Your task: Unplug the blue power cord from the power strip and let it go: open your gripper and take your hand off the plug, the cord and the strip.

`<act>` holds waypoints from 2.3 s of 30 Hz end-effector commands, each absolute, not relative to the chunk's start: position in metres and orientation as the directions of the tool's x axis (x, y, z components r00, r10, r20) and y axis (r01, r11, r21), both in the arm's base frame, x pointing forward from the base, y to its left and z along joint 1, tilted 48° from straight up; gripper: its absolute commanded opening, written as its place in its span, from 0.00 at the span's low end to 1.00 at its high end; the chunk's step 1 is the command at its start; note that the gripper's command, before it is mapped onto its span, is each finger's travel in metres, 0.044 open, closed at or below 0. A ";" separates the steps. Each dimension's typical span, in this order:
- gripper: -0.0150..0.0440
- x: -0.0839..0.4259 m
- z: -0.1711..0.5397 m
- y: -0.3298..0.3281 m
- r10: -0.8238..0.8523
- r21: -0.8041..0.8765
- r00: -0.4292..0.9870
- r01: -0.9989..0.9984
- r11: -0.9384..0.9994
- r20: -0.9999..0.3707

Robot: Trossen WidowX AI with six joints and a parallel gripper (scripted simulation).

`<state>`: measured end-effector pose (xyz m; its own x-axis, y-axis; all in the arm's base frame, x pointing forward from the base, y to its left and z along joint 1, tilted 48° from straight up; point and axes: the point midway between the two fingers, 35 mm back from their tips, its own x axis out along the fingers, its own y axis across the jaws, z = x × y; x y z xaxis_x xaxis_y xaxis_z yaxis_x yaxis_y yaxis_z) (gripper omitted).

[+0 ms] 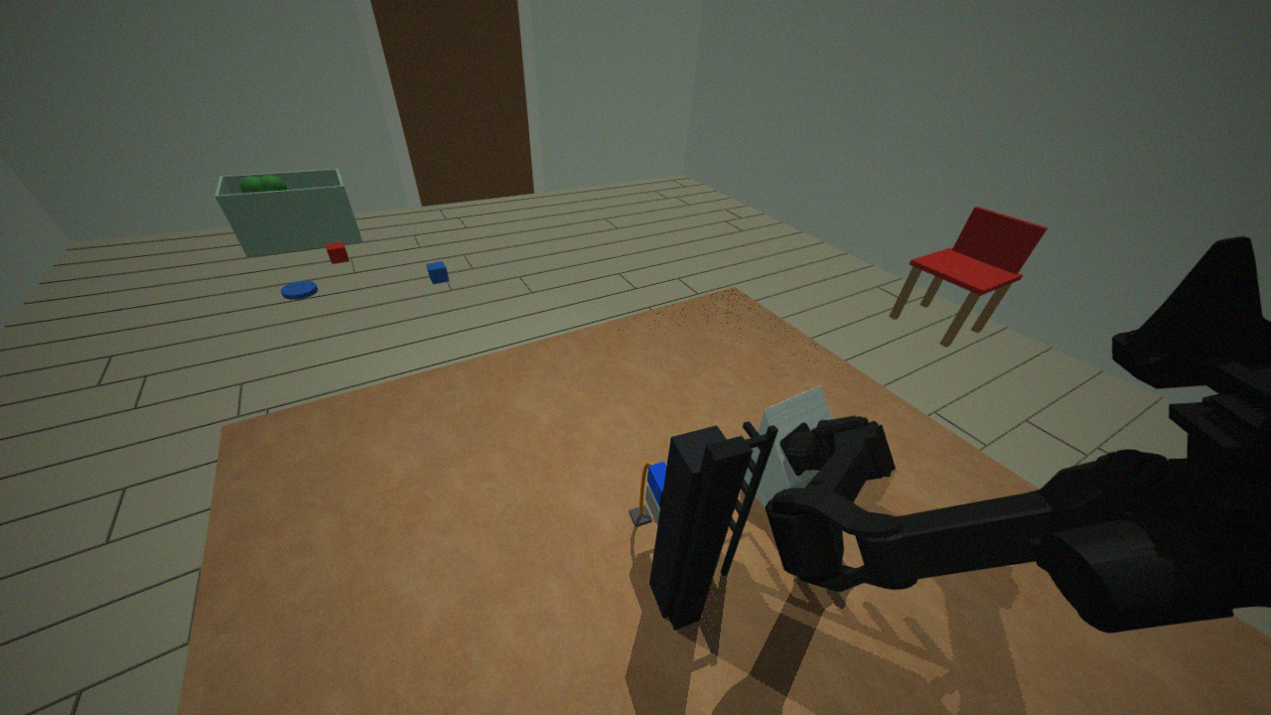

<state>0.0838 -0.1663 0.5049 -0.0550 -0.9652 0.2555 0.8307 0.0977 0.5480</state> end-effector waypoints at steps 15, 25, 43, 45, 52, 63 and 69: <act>0.53 -0.003 0.534 -0.158 -0.877 0.594 -0.343 0.800 -0.084 0.338; 0.53 -0.074 0.554 -0.118 -0.708 0.612 -0.580 0.746 -0.263 0.403; 0.53 -0.148 0.573 0.017 -0.214 0.661 -0.851 0.510 -0.550 0.479; 0.53 -0.149 0.573 0.035 -0.149 0.669 -0.863 0.473 -0.574 0.482; 0.53 -0.145 0.572 0.100 0.087 0.698 -0.869 0.326 -0.638 0.486; 0.53 -0.097 0.558 0.202 0.464 0.754 -0.758 0.056 -0.655 0.459; 0.53 -0.050 0.545 0.249 0.647 0.788 -0.633 -0.093 -0.609 0.425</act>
